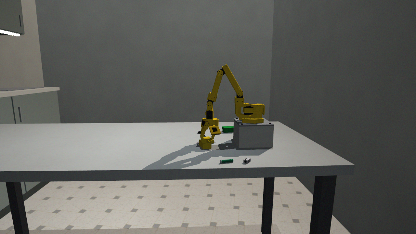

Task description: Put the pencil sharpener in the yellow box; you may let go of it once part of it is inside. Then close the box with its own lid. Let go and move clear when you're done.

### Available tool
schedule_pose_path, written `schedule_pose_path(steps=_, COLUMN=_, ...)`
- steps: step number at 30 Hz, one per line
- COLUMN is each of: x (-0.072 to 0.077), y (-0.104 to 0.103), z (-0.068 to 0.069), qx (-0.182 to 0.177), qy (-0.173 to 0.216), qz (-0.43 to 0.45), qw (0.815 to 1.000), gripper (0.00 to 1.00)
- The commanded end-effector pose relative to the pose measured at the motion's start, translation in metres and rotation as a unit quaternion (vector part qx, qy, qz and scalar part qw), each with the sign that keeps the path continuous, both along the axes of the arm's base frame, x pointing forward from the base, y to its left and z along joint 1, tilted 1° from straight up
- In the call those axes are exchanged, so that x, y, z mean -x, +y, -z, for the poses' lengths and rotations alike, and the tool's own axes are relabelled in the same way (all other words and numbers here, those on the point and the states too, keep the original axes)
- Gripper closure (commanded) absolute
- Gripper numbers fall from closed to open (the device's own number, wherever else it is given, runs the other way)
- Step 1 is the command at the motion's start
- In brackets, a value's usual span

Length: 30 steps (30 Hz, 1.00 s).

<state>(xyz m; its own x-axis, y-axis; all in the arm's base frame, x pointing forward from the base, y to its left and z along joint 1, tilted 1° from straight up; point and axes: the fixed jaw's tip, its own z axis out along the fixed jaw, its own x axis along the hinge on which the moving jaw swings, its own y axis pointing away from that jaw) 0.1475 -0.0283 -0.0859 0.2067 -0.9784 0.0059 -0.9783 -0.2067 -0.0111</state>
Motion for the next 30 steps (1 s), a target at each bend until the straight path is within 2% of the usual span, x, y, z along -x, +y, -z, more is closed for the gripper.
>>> schedule_pose_path(steps=1, x=0.0003, y=-0.0003, z=0.0019, qx=-0.001, qy=0.001, qz=0.0, qw=1.0, gripper=0.75)
schedule_pose_path(steps=30, x=0.0003, y=-0.0003, z=0.0019, qx=-0.001, qy=0.001, qz=0.0, qw=1.0, gripper=0.72)
